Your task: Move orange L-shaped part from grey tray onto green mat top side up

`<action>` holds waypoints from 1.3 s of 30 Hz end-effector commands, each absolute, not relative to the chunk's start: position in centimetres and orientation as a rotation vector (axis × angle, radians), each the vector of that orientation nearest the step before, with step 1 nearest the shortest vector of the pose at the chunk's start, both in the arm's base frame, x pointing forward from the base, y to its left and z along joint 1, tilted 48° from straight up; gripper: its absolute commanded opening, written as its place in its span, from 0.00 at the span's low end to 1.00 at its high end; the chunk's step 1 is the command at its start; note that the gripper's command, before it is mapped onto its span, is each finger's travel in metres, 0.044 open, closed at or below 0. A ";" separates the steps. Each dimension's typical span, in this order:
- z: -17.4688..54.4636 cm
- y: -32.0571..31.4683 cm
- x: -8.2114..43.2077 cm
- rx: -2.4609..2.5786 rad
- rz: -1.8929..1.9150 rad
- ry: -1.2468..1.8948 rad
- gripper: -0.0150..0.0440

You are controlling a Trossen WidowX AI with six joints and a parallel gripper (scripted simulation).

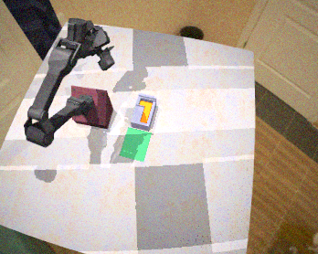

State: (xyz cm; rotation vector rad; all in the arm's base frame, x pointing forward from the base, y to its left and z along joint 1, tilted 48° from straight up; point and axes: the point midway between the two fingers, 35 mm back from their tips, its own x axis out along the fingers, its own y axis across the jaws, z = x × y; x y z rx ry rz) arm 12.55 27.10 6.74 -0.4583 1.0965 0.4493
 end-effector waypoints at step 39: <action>-8.6 3.2 28.1 -0.531 -0.757 1.451 0.56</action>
